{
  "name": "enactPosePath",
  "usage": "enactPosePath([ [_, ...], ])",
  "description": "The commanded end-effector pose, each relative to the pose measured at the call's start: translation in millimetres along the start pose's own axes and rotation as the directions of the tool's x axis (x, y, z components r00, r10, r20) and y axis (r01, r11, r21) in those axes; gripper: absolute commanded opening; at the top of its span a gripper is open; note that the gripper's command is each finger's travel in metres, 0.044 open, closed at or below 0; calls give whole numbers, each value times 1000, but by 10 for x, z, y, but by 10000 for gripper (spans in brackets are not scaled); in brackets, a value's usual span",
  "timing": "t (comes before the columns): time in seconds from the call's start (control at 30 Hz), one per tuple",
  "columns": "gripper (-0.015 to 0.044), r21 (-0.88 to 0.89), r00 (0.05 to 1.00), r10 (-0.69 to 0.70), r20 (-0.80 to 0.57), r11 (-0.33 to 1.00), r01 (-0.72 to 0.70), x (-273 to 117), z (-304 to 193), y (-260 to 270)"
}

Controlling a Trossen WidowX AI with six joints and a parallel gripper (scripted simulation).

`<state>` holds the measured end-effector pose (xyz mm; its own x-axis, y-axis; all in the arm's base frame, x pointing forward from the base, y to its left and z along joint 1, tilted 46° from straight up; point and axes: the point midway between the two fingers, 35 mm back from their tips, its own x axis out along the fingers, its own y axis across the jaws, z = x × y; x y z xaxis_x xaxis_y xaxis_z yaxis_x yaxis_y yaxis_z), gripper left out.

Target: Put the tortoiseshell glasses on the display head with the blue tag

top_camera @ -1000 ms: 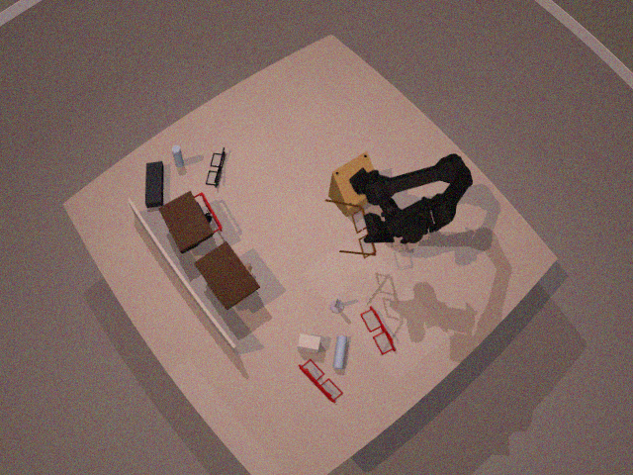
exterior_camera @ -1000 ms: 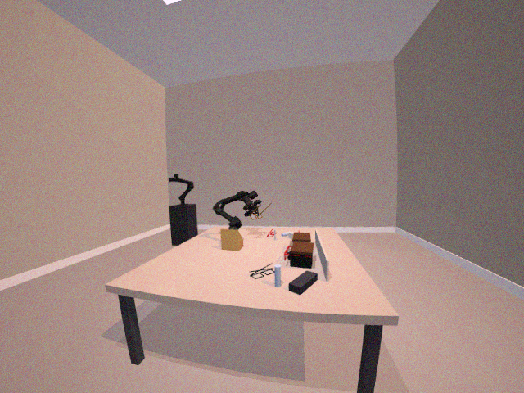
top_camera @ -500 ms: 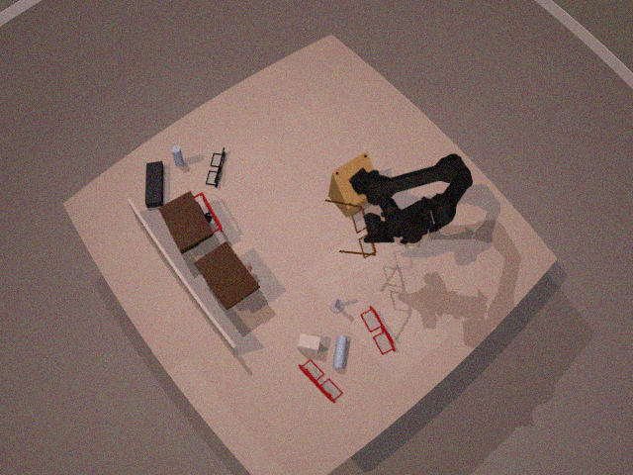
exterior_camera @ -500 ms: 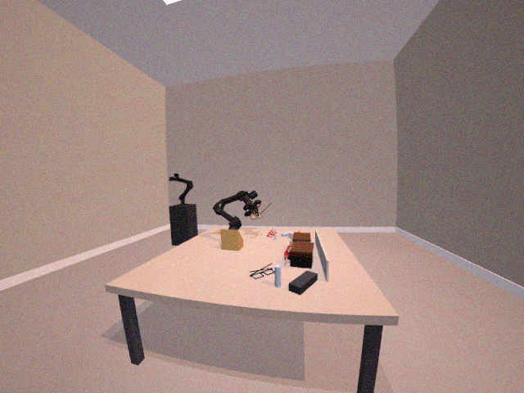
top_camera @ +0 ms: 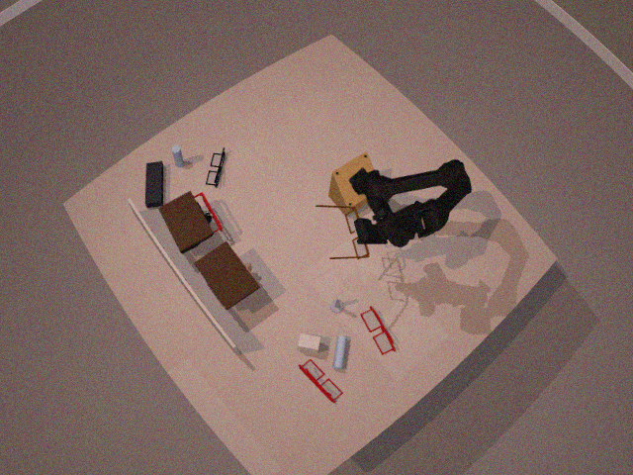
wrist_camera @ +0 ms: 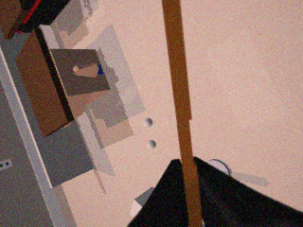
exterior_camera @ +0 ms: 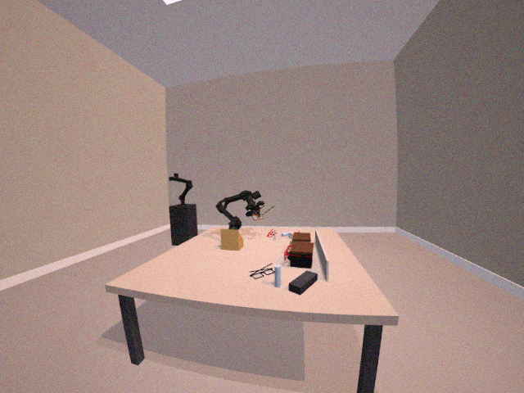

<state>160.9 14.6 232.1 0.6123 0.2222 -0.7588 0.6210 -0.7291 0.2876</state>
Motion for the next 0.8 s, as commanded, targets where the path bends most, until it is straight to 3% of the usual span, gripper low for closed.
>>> enactPosePath([
  [0.0, 0, -37, 999, -48, 20, 998, 48, 99, -6, 88],
  [0.77, 0, -188, 950, -305, 71, 931, 313, 672, 180, 426],
])
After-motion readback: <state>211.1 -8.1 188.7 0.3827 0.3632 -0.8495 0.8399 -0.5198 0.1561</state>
